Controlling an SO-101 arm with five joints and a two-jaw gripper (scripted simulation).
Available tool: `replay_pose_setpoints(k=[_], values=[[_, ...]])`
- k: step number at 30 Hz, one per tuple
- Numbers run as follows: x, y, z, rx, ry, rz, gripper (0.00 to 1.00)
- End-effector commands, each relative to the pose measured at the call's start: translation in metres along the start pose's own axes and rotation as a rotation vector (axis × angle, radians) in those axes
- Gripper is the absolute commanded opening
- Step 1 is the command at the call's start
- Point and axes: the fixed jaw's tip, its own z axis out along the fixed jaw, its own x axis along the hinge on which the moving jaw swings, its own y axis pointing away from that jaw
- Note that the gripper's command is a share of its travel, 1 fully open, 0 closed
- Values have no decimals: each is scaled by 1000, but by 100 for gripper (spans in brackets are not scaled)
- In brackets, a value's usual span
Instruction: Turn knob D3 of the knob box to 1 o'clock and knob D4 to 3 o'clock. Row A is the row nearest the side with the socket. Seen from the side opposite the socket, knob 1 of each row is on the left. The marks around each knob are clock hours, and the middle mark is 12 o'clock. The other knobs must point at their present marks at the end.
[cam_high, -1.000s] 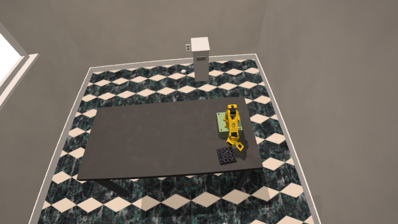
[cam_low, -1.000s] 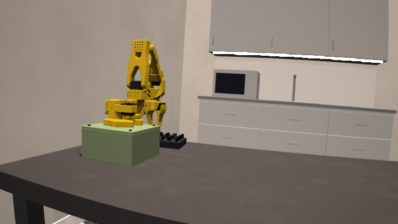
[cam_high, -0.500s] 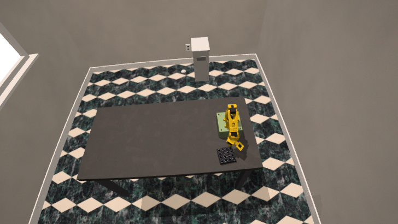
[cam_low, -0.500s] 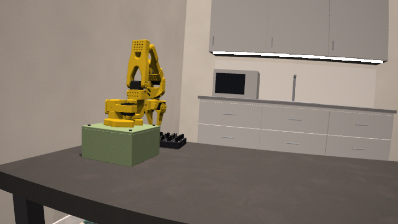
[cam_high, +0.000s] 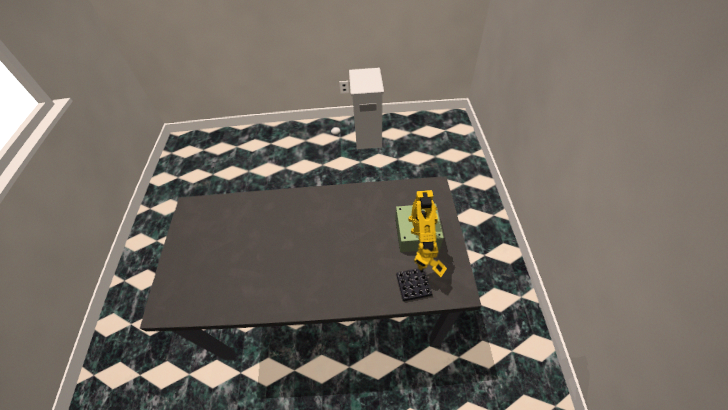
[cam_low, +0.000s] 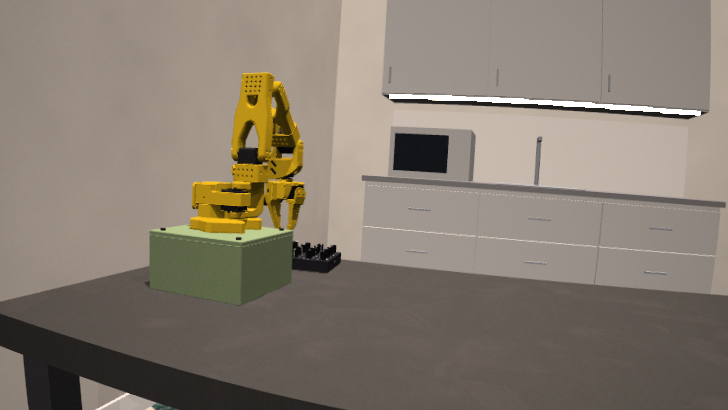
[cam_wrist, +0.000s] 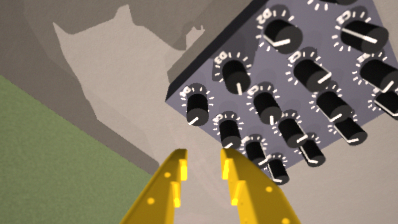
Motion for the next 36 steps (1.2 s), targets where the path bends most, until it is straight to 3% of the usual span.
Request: replay_pose_setpoints(k=[1, 22, 36], values=[[-2, -1, -1, 2, -3, 5, 8], [-2, -4, -2, 2, -3, 23, 8], [13, -19, -4, 1, -3, 194, 10]])
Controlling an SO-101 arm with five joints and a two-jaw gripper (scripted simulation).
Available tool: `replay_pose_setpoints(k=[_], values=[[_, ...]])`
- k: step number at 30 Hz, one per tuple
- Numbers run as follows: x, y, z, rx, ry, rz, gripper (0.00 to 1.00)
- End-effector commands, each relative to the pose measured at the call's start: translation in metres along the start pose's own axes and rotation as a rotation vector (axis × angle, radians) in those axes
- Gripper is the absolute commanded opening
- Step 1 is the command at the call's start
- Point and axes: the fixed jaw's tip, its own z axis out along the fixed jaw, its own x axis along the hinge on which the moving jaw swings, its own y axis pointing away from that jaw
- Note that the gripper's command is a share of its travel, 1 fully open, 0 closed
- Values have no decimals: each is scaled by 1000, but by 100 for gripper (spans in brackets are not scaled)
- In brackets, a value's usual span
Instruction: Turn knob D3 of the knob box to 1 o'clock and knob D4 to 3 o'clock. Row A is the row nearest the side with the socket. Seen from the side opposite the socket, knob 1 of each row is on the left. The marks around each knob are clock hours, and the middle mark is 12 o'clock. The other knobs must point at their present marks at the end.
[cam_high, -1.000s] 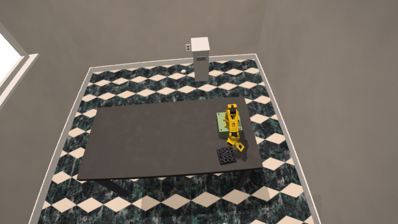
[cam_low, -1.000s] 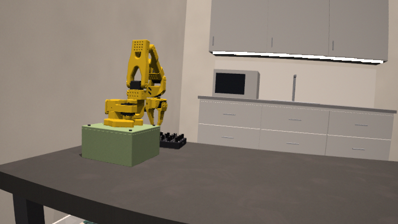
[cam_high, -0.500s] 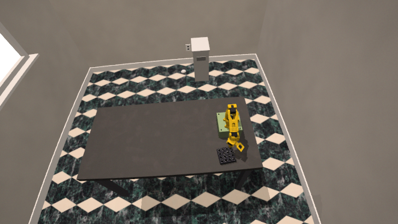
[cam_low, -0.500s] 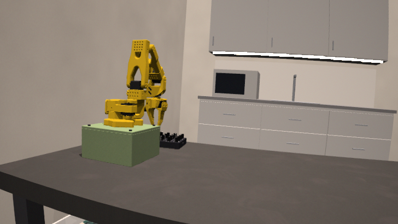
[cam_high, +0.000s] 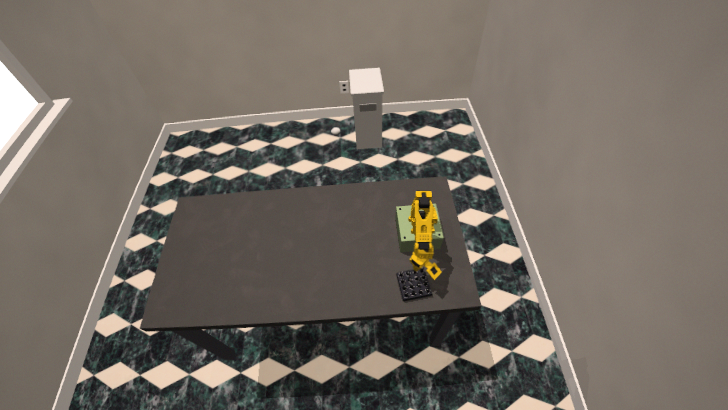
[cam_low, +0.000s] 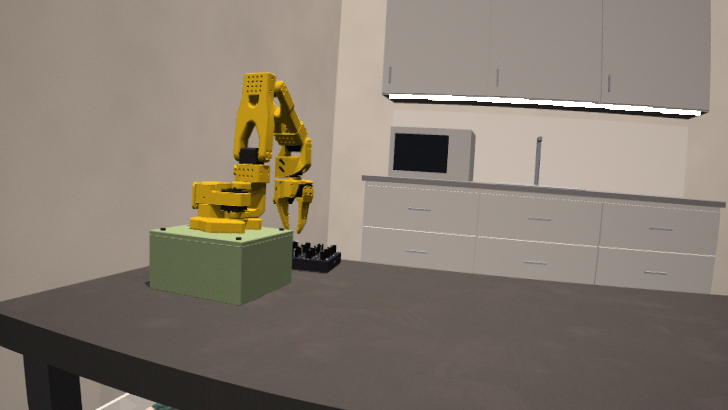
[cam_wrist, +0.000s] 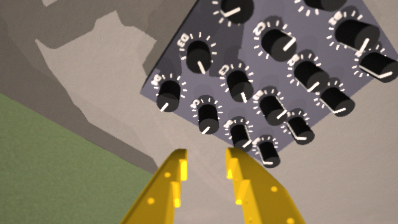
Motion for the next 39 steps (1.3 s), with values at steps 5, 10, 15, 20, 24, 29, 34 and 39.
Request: replay_pose_setpoints(k=[5, 10, 15, 20, 24, 29, 34, 39], values=[[18, -18, -1, -8, 8, 207, 11], [32, -29, -3, -8, 9, 350, 13], [50, -41, -5, -7, 10, 517, 14], [78, -53, -8, -6, 12, 757, 17], [106, -60, -11, -5, 13, 968, 19], [128, -62, -13, -4, 14, 1135, 20], [167, -59, -17, -3, 15, 1423, 23], [205, -47, -21, -1, 16, 1714, 26]])
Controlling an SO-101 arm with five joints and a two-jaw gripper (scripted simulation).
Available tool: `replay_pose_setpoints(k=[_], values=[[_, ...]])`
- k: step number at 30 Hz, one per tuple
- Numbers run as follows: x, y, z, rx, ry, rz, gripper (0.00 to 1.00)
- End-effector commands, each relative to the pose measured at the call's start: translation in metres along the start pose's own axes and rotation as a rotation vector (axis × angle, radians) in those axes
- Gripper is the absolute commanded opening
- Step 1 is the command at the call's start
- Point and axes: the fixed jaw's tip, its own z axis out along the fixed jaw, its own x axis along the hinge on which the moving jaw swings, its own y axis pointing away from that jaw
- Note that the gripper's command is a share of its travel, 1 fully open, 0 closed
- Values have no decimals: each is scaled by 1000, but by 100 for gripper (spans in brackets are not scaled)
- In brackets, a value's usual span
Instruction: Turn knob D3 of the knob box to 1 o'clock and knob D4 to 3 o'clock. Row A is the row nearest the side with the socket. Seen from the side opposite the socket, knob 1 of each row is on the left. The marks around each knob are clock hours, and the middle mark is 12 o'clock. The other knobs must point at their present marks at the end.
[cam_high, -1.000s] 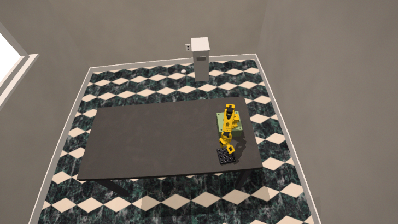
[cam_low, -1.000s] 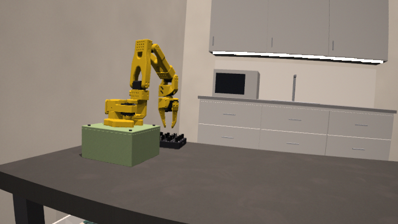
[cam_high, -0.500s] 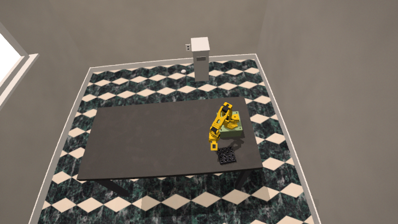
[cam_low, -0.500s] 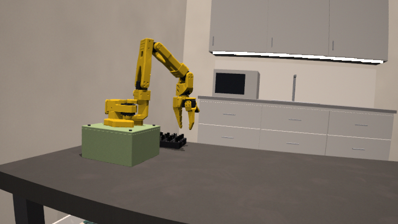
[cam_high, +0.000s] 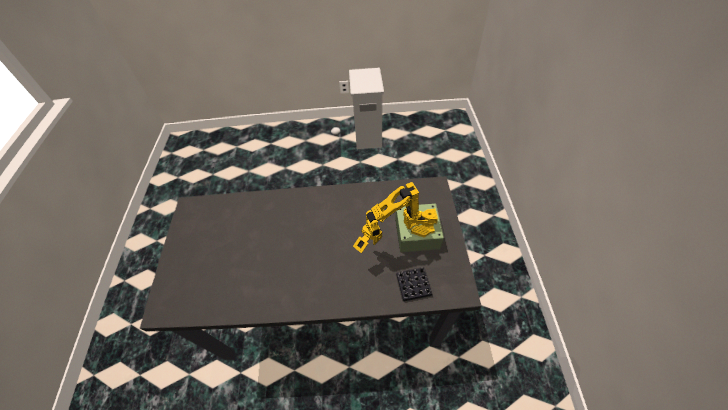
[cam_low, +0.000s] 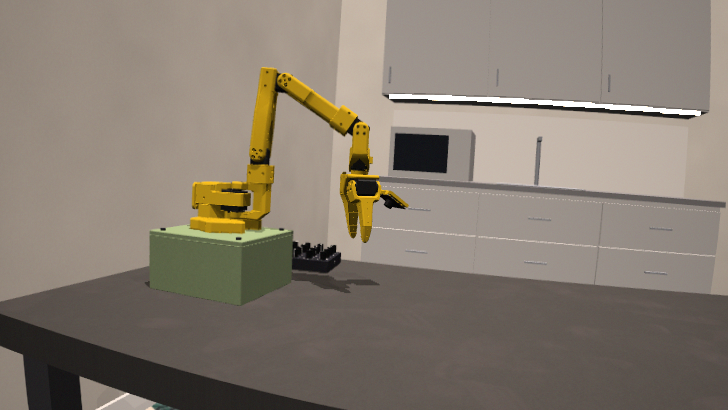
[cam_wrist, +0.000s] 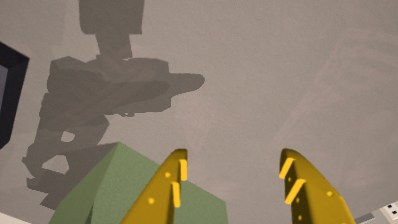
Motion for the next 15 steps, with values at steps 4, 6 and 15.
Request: replay_pose_setpoints(k=[4, 6, 15], values=[[23, -52, -4, -4, 11, 399, 28], [23, -52, -4, -4, 11, 399, 28], [71, -99, -11, -3, 13, 868, 33]])
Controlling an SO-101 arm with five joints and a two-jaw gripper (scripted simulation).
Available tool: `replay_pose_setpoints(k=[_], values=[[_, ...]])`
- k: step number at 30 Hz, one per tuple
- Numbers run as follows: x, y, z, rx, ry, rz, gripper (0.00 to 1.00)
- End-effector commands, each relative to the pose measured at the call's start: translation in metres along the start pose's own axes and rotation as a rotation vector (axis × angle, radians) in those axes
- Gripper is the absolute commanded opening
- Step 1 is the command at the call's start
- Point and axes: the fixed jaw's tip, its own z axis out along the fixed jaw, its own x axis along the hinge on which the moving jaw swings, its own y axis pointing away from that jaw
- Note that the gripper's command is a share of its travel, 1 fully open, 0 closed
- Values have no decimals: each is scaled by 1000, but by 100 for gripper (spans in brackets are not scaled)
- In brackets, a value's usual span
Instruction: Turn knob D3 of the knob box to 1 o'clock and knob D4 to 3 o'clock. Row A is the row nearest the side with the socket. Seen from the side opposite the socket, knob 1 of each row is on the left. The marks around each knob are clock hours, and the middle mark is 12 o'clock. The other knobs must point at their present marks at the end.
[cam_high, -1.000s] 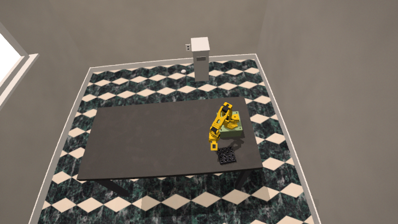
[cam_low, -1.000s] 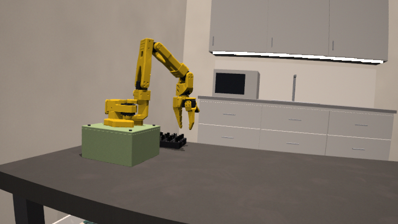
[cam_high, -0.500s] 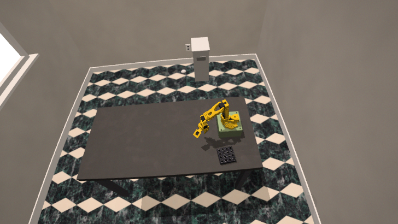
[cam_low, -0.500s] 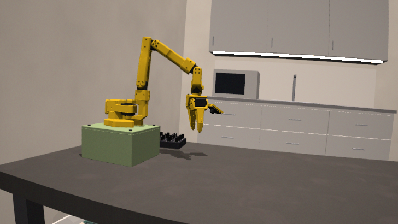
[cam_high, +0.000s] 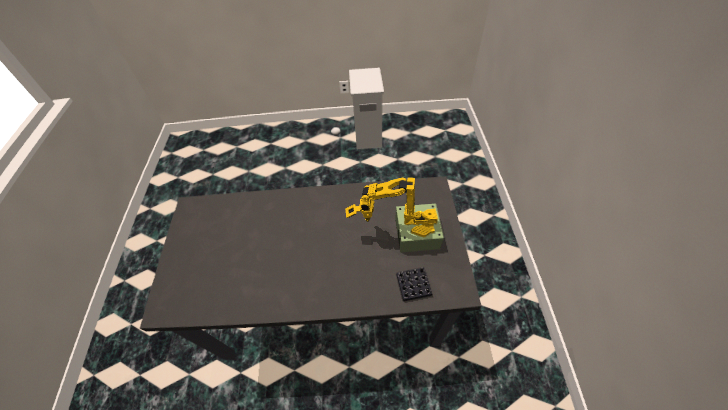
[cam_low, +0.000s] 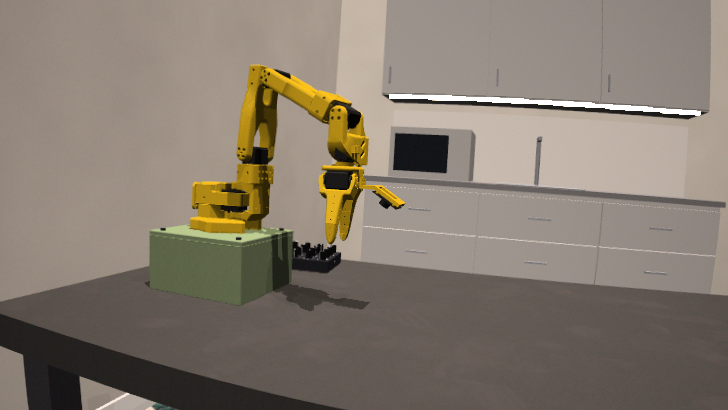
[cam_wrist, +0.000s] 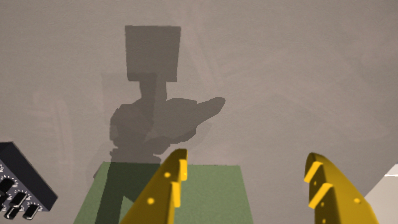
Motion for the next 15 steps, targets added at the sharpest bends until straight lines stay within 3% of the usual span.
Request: replay_pose_setpoints(k=[1, 6, 8, 15], values=[[5, -28, -1, -4, 15, 192, 33], [16, -57, -4, -3, 16, 405, 35], [16, -57, -4, -3, 16, 405, 35], [34, -87, -7, -2, 16, 637, 38]])
